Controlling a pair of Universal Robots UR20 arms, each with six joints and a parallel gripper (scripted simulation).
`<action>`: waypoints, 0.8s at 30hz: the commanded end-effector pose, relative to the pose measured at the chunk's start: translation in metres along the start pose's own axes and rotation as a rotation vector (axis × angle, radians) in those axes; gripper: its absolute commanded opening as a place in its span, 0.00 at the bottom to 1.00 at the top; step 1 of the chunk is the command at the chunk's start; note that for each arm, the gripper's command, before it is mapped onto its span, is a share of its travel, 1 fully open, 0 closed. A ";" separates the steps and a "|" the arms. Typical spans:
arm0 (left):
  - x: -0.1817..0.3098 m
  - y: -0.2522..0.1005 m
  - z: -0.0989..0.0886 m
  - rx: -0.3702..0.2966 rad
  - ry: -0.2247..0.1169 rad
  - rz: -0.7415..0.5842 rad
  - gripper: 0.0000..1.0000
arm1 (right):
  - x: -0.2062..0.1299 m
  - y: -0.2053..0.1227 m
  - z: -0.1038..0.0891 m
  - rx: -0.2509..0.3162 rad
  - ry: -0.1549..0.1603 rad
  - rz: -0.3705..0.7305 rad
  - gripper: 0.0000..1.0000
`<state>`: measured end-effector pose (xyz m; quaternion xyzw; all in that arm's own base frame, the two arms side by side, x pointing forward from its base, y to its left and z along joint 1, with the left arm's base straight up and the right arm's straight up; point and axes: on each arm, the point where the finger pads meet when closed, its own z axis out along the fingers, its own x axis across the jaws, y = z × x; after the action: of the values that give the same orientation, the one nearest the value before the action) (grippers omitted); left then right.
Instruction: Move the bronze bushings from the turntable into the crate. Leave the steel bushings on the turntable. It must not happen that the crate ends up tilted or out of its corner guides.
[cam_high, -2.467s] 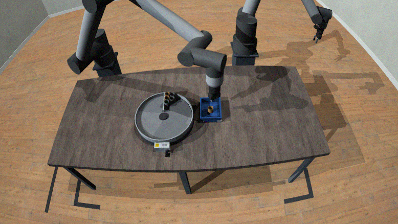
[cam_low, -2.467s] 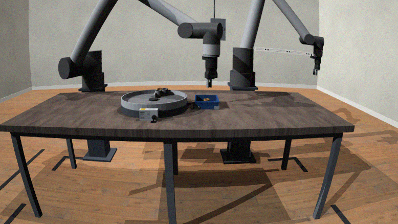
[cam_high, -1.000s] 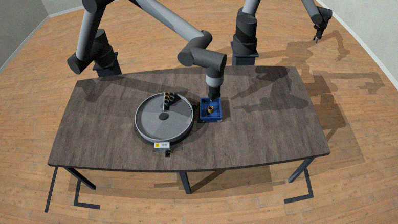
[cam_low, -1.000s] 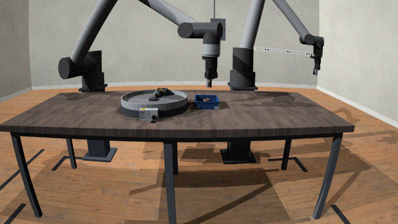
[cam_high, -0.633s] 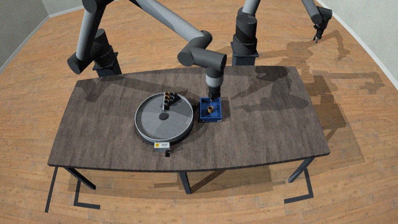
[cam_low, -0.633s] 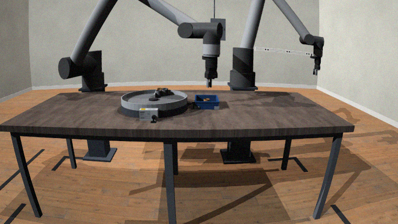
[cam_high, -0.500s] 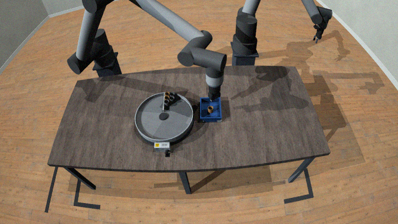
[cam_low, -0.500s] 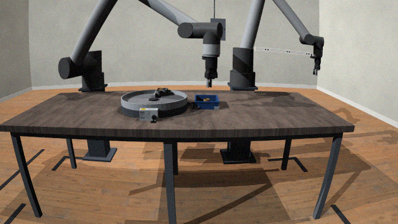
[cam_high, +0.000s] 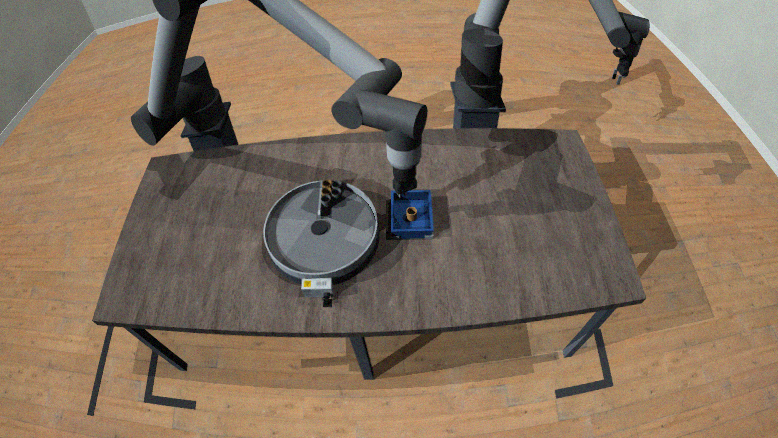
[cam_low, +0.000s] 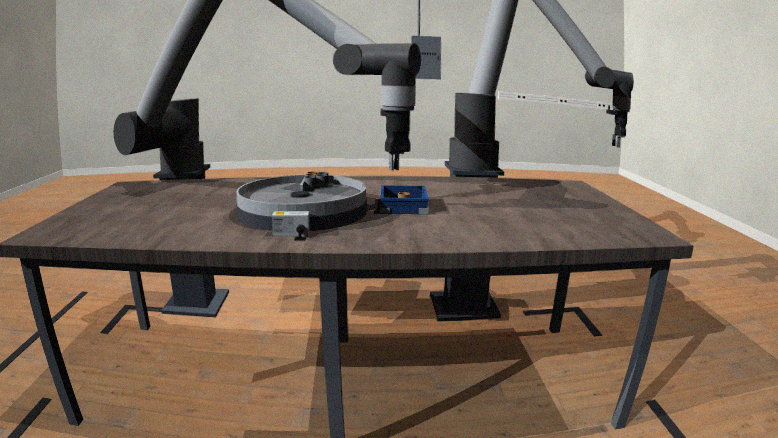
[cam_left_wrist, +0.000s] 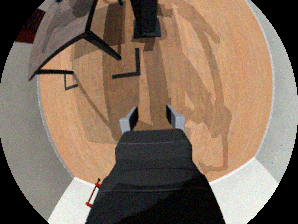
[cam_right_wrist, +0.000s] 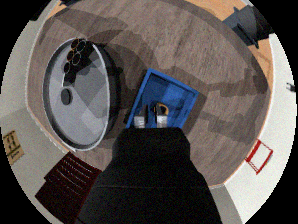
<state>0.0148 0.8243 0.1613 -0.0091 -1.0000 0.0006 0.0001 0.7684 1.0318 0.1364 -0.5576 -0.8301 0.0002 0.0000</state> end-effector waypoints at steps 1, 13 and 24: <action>0.000 0.000 -0.001 -0.001 0.000 0.000 1.00 | -0.049 -0.034 0.000 -0.001 0.001 0.000 0.36; 0.000 0.000 -0.001 -0.001 0.000 0.000 1.00 | -0.160 -0.110 0.000 -0.001 0.001 0.000 0.36; 0.000 0.000 -0.001 -0.001 0.000 0.000 1.00 | -0.243 -0.166 0.000 -0.001 0.001 0.000 0.36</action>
<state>0.0148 0.8243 0.1613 -0.0091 -1.0000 0.0006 0.0001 0.7129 0.7717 0.1345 -0.5577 -0.8301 0.0008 0.0000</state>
